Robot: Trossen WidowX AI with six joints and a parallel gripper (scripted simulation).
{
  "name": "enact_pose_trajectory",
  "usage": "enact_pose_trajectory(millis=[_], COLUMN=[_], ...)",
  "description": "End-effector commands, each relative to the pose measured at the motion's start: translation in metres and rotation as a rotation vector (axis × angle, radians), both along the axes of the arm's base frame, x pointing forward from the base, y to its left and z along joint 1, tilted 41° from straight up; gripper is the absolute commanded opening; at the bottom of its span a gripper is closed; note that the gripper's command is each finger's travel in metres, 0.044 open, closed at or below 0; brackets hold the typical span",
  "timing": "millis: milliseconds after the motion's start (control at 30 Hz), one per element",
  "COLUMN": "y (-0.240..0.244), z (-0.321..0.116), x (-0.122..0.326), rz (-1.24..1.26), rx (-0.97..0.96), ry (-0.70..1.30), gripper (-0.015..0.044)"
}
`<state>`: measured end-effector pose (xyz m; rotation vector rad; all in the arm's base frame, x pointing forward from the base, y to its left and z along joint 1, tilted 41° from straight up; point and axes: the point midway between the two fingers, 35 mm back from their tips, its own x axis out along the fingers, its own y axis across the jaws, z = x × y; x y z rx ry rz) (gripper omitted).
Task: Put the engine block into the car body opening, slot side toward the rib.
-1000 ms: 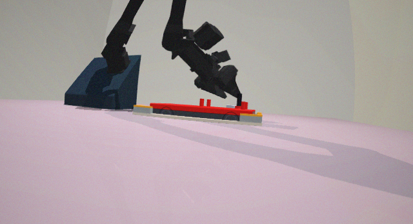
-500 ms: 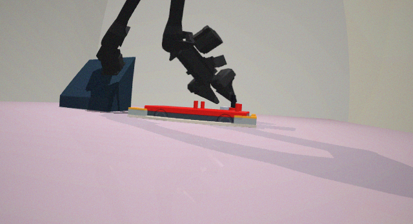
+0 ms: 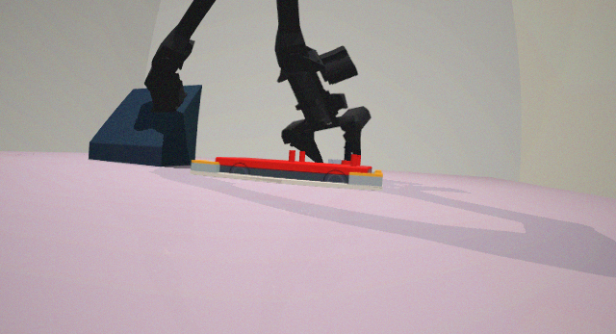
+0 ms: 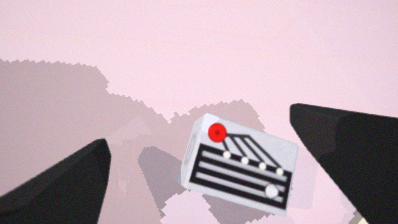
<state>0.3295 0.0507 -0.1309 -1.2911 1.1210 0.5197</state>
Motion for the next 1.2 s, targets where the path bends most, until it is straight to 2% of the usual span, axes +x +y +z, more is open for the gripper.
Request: enact_pose_trajectory(millis=[0,500,1000,1167], y=[0.002,0.009,0.015,0.016], z=[-0.002,0.006,0.041,0.045], x=[0.004,0.008,0.010,0.010], rz=[0.067,0.322,0.605,0.634], rx=[-0.082,-0.342,-0.571,-0.592], ry=[0.082,0.408,0.756,0.792], gripper=[0.0440,0.0440,0.0440,0.0440])
